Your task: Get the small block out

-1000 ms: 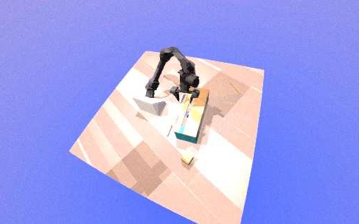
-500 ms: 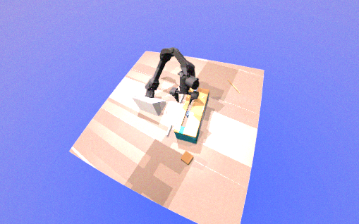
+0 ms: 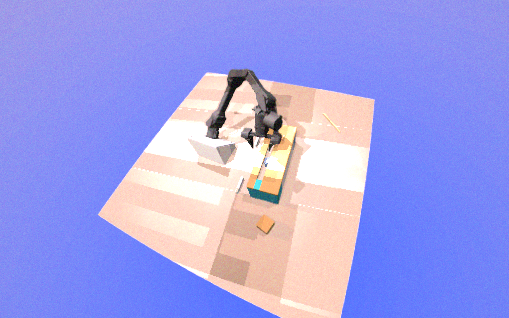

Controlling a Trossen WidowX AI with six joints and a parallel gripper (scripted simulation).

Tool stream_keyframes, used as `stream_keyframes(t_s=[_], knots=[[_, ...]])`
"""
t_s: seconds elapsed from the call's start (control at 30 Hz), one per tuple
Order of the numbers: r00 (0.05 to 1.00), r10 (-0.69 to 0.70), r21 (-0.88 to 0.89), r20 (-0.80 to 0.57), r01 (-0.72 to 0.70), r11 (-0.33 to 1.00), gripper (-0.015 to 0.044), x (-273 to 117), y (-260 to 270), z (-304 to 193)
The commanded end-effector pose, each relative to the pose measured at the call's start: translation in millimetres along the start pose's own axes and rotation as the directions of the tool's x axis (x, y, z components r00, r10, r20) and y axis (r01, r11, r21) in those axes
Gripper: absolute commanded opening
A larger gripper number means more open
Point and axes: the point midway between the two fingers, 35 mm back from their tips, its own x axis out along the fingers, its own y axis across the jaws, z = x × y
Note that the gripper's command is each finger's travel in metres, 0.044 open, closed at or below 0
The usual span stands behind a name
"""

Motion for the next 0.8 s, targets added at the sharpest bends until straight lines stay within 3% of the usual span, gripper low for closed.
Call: stream_keyframes(t_s=[0.0, 0.77], knots=[[1.000, 0.000, 0.008, 0.005, 0.000, 1.000, 0.0400, 8, 2, 3], [1.000, -0.001, 0.000, 0.002, 0.001, 1.000, 0.0400, 35, 6, 11]])
